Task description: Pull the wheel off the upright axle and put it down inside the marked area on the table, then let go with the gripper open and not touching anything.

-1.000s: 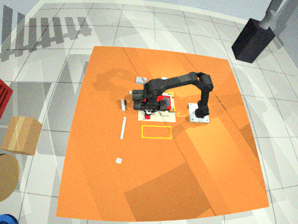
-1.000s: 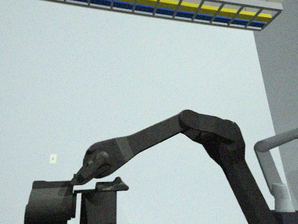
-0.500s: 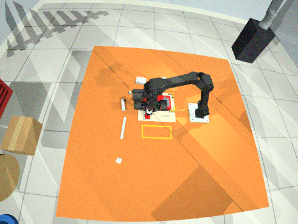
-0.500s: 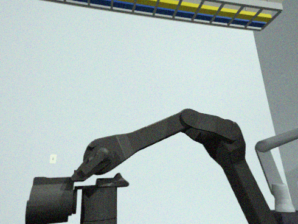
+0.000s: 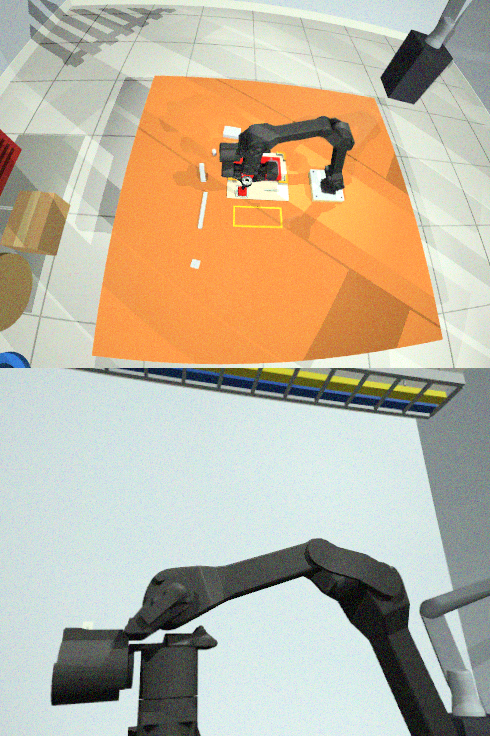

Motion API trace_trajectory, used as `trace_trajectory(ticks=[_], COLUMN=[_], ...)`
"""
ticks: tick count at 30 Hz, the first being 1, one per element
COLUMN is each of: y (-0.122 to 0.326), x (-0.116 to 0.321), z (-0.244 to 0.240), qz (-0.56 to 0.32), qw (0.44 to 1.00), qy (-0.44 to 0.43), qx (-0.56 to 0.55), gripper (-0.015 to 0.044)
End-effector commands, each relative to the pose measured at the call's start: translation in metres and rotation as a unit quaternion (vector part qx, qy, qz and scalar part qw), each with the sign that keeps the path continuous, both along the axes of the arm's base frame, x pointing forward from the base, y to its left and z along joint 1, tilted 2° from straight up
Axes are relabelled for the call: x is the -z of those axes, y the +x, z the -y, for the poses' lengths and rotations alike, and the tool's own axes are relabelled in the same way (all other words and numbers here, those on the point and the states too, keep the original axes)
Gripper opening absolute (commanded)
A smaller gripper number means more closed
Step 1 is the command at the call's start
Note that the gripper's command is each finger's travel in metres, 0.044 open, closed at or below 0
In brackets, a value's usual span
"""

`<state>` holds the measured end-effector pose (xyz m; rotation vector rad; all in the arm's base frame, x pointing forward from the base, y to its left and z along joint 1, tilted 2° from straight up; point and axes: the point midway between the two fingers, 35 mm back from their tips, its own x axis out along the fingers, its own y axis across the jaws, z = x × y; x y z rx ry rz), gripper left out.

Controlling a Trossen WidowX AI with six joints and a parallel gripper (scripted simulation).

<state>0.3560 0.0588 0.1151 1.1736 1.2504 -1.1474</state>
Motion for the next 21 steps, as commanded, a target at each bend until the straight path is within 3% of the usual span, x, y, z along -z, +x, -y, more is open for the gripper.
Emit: trace_trajectory(ticks=[1,21], y=[-0.009,-0.060], x=[-0.001,-0.008], z=[-0.017,-0.092], qz=[-0.001,0.001], qw=[1.000,1.000], qy=[0.001,0.006], qx=[-0.001,-0.003], gripper=[0.0000,0.0000])
